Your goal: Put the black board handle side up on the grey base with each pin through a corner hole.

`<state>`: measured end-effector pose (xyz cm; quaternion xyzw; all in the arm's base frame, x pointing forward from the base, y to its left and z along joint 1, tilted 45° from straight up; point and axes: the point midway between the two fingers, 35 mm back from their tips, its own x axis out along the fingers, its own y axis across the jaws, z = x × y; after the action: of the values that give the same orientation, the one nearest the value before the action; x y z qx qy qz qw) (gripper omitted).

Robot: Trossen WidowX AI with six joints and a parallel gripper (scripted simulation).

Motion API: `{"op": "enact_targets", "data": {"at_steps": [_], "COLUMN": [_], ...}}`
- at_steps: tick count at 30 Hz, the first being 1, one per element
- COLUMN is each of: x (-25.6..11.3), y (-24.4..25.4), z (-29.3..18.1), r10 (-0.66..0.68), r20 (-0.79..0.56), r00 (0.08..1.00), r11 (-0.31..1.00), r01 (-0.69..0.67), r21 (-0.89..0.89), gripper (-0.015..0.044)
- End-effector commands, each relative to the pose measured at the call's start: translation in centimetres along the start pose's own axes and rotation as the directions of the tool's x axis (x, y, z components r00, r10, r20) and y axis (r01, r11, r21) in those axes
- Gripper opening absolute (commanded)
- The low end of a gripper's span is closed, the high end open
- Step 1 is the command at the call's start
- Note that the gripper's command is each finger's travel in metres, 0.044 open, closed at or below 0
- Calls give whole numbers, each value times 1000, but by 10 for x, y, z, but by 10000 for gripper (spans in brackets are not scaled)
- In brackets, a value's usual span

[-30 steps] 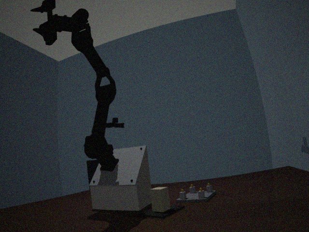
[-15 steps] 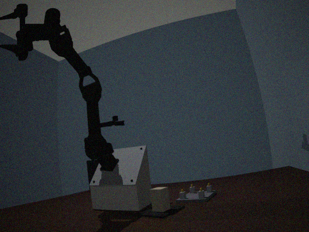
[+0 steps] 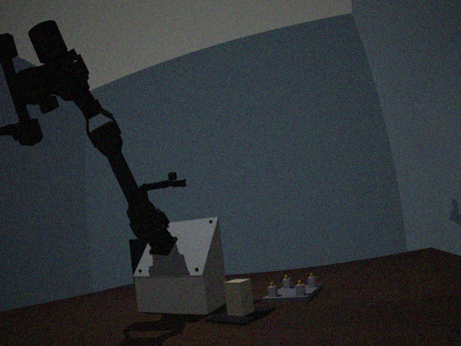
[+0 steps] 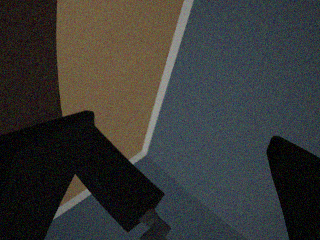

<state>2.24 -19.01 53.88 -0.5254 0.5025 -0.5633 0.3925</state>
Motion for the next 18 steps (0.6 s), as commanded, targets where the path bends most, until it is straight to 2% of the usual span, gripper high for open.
{"op": "enact_targets", "data": {"at_steps": [1, 5, 10, 18], "x": [8, 2, -12, -76], "y": [30, 63, 96, 187], "z": [52, 112, 157, 239], "r10": [82, 166, 251, 481], "r20": [128, 278, 375, 508], "r00": [988, 946, 893, 714], "r11": [994, 973, 937, 788], "r01": [-90, -204, -321, -606], "r21": [60, 112, 136, 106], "gripper": [440, 440, 440, 440]}}
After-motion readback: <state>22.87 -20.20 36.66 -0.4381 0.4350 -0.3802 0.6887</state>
